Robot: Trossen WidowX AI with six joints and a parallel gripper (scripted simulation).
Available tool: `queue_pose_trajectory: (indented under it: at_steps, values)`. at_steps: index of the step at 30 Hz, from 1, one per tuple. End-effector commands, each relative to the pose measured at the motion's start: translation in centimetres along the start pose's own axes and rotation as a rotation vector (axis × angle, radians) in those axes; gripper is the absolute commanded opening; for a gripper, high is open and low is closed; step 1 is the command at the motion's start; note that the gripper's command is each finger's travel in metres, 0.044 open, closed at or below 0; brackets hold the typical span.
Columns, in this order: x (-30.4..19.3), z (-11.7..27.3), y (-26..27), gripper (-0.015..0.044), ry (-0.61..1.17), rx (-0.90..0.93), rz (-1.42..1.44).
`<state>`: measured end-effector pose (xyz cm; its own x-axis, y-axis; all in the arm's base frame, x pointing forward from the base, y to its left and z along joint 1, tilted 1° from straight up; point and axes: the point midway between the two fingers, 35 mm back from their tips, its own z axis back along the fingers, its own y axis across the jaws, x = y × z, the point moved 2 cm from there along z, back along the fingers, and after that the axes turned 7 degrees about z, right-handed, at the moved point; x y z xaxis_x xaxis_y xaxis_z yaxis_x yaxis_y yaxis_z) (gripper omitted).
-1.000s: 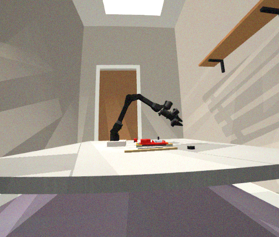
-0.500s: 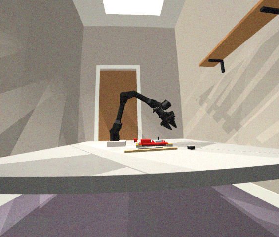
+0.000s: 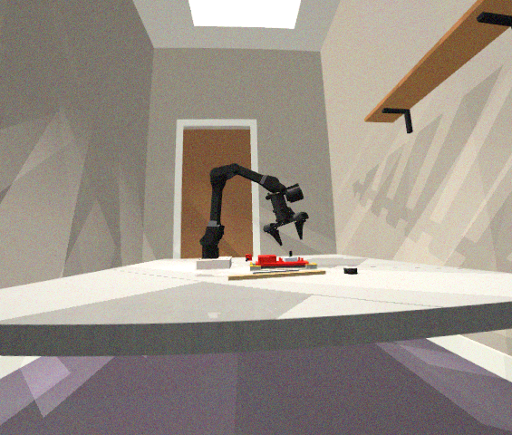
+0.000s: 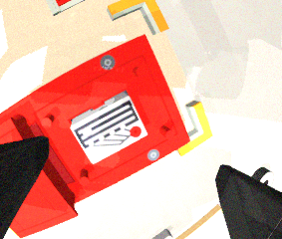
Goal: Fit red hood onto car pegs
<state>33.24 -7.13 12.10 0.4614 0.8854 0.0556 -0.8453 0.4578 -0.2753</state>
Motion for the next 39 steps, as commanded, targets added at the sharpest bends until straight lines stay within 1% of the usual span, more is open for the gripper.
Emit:
queue_pose_trajectory:
  at_steps: [1,4,17,39]
  values:
    - [-3.9,2.3,5.7,0.044,0.003,0.214,0.483]
    - [-4.6,2.8,7.0,0.044,-0.013,0.267,0.587]
    - [-4.4,2.7,7.1,0.044,-0.013,0.267,0.587]
    - [-4.5,0.7,7.4,0.044,-0.013,0.266,0.587]
